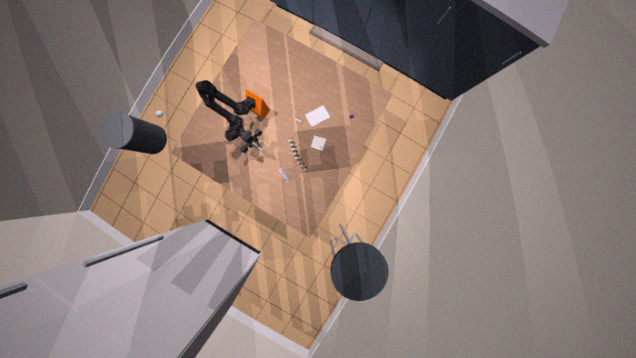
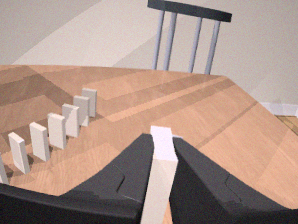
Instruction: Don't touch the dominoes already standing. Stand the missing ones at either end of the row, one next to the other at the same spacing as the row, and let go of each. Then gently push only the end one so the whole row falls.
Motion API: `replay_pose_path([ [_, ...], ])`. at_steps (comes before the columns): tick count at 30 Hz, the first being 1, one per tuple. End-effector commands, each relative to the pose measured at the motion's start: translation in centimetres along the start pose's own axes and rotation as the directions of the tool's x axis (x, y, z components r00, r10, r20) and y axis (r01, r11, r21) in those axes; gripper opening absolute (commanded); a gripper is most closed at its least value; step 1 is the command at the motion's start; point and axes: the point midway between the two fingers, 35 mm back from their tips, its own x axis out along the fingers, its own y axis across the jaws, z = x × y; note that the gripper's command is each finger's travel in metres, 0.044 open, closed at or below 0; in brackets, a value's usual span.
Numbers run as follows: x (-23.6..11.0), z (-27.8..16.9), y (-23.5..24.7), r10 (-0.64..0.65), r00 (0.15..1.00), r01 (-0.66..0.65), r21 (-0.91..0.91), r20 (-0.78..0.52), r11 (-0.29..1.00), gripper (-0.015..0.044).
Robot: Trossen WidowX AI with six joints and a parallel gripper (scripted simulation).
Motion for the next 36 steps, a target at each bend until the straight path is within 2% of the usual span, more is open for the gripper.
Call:
replay_pose_path([
  [1,-0.1,0.2,0.0,-0.001,1.0,0.002,-0.014,0.008,1.0,0.0021],
  [12,0.1,0.0,-0.1,-0.001,1.0,0.001,-0.015,0.007,1.0,0.0021],
  [36,1.4,-3.4,-1.1,0.007,1.0,-0.007,-0.041,0.0,0.999,0.0021],
])
